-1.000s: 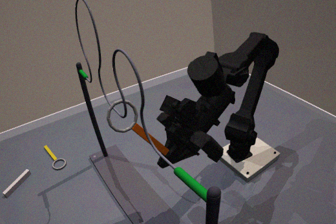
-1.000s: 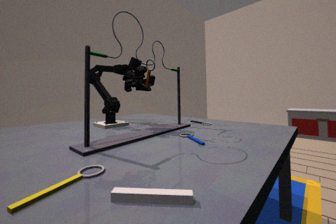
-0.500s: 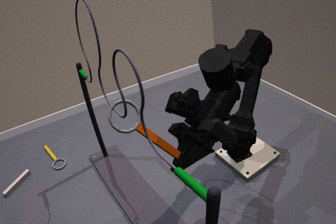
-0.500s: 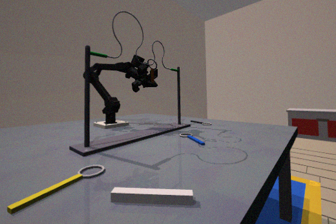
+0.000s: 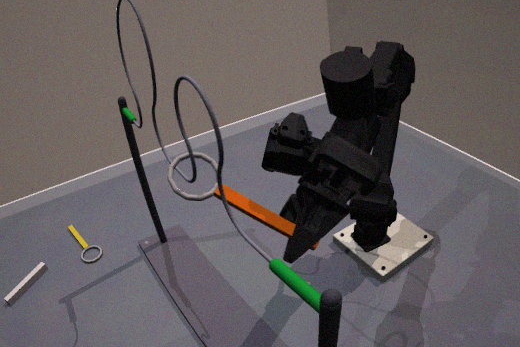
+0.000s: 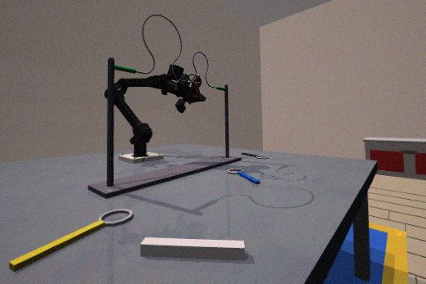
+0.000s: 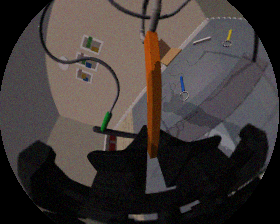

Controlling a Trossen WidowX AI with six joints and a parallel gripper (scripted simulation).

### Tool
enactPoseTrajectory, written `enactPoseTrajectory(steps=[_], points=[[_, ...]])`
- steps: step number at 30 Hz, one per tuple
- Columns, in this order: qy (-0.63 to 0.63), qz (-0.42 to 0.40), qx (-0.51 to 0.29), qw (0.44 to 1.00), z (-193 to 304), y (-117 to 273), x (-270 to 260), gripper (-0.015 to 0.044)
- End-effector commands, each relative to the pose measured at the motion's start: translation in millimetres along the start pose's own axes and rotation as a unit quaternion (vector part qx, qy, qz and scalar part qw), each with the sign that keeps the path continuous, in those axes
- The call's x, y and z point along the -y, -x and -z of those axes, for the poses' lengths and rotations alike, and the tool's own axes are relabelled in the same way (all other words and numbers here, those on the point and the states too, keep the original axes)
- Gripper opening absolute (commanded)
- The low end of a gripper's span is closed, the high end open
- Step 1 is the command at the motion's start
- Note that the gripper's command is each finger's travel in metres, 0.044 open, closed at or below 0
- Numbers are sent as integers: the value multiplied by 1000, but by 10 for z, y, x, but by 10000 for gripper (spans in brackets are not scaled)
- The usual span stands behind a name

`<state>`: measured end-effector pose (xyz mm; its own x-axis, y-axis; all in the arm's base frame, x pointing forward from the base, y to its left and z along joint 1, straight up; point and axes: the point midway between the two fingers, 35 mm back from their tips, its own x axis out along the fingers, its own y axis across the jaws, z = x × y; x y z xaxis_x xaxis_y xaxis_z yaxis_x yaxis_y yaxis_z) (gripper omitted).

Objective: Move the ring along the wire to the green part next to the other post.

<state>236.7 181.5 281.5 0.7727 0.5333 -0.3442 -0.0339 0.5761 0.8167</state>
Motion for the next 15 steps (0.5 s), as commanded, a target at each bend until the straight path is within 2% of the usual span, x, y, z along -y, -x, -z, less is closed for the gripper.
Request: enactPoseTrajectory(steps=[1, 15], points=[[-38, -22, -6, 999, -5, 13, -140, -150], [-187, -107, -24, 976, -127, 144, -627, -150]])
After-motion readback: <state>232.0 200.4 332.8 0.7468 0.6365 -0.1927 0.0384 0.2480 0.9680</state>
